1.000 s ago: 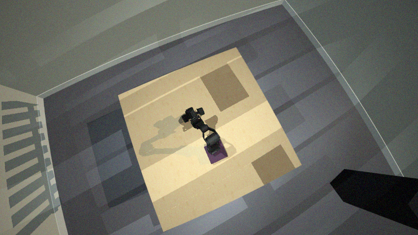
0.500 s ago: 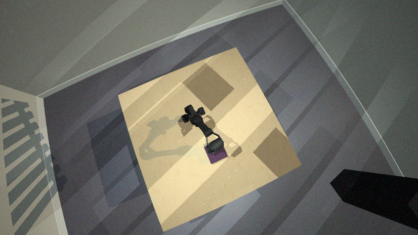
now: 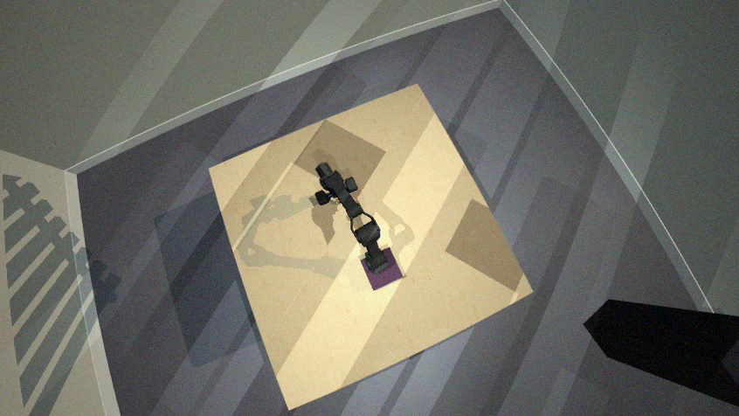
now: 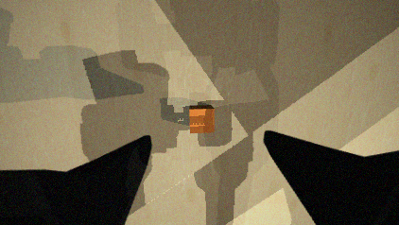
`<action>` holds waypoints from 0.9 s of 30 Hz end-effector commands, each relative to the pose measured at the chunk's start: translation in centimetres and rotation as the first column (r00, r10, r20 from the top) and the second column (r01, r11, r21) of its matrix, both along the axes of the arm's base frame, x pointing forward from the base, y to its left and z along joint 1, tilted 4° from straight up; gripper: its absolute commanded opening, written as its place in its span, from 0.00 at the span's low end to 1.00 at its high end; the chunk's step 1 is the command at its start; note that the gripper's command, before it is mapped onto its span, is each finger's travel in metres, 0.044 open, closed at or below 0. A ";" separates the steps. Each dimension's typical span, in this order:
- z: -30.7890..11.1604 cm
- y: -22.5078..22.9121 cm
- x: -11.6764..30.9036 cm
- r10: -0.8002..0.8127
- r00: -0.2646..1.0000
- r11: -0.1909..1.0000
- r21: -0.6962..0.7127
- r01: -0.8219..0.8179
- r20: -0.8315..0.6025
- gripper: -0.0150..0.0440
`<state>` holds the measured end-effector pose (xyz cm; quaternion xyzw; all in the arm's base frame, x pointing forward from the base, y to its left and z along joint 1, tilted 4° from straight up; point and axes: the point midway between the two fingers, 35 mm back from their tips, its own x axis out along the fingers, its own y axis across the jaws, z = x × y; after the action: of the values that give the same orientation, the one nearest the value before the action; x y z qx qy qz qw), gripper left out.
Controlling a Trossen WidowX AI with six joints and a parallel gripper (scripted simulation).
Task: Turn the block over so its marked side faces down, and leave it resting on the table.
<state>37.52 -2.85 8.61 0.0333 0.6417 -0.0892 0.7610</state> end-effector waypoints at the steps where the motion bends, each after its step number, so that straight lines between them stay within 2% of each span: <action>1: 0.3 0.0 0.1 -0.014 0.995 1.000 0.026 0.016 -0.100 1.00; 7: 0.1 0.0 0.2 -0.014 0.995 1.000 0.026 0.016 -0.100 1.00; 11: -3.1 -0.3 0.3 -0.014 0.995 1.000 0.025 0.016 -0.100 1.00; 27: -5.2 -0.4 0.4 -0.014 0.995 1.000 0.025 0.016 -0.101 1.00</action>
<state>37.99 -3.30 4.10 0.0430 0.6776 -0.0911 0.7285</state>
